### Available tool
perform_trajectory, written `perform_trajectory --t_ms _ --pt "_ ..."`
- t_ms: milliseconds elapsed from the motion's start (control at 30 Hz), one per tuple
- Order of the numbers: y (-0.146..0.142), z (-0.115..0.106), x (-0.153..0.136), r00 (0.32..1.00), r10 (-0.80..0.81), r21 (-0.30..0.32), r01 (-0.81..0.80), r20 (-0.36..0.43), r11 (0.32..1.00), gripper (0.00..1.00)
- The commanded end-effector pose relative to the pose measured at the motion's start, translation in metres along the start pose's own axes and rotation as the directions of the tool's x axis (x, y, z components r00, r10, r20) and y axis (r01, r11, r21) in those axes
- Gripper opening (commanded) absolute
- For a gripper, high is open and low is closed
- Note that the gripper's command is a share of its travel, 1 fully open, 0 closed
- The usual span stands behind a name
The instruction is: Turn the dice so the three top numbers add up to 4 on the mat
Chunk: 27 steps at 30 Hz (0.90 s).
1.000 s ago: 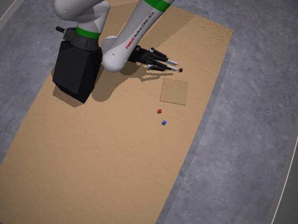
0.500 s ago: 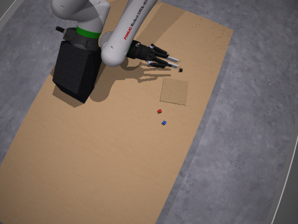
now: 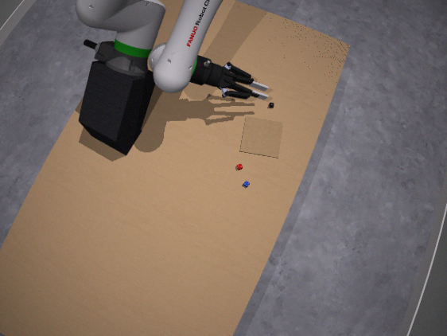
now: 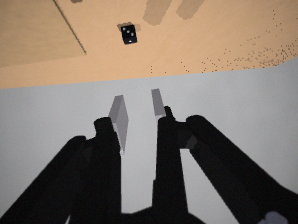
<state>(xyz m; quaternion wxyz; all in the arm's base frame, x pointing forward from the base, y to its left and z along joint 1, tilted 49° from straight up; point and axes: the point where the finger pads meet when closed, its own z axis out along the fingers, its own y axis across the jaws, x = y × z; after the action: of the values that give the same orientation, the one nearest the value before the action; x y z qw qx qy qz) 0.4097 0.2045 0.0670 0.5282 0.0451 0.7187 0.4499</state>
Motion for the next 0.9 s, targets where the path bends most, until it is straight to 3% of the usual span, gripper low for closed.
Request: perform_trajectory --t_ms 0,167,233,333,733,800,867 --pt "0.001 0.002 0.0 0.999 0.003 -0.007 -0.003 -0.041 1.0 0.19" --pt "-0.002 0.005 -0.007 0.989 0.0 0.003 0.0 -0.15 1.0 0.19" --pt "-0.002 0.005 -0.007 0.989 0.0 0.003 0.0 -0.15 1.0 0.19" --pt "-0.003 0.01 -0.016 0.967 0.0 0.005 0.002 -0.256 1.0 0.19" --pt "-0.001 0.017 -0.029 0.903 0.002 0.001 -0.001 -0.43 1.0 0.19" --pt "-0.001 0.017 -0.029 0.903 0.002 0.001 -0.001 -0.43 1.0 0.19" --pt "-0.001 0.019 -0.035 0.871 0.002 0.002 -0.001 -0.492 1.0 0.19"
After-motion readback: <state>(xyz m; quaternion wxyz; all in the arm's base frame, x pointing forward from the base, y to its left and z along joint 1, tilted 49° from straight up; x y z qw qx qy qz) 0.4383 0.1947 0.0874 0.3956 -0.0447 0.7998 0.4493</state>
